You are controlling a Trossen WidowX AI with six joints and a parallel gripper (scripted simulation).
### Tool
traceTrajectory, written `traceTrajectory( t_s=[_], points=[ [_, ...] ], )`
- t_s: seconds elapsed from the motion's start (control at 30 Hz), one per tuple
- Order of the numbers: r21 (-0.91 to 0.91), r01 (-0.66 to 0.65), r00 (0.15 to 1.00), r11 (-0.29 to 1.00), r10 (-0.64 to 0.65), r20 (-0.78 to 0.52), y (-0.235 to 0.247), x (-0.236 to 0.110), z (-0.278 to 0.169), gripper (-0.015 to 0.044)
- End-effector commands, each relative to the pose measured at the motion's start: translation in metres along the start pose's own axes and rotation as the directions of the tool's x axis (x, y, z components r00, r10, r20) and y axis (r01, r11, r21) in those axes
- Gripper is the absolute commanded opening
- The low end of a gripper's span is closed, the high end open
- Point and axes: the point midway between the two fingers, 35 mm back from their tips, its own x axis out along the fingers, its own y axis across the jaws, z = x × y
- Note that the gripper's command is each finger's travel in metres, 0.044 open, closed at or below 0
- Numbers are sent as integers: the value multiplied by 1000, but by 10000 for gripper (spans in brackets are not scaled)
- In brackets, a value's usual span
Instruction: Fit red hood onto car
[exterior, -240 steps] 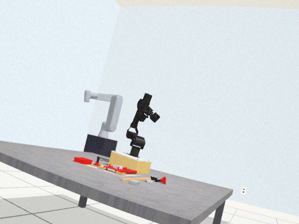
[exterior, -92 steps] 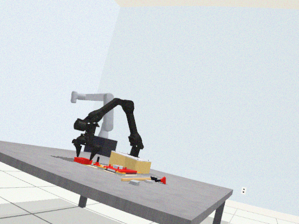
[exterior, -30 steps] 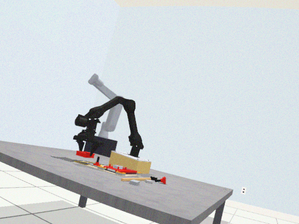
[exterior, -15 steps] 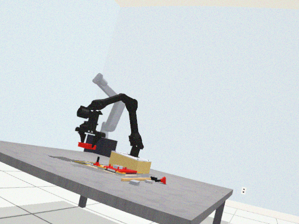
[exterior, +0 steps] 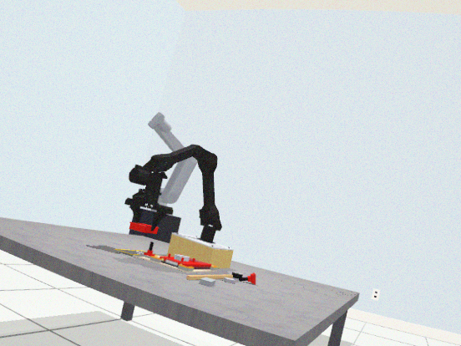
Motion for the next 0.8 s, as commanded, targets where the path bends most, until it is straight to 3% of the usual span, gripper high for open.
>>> traceTrajectory(
  t_s=[0.0, 0.77],
  points=[
    [13, 5, 1000, 1000, -5, 6, 24, -3, 2, 0],
    [58, -6, 1000, 998, 6, 12, 151, -5, -10, 0]
  ],
)
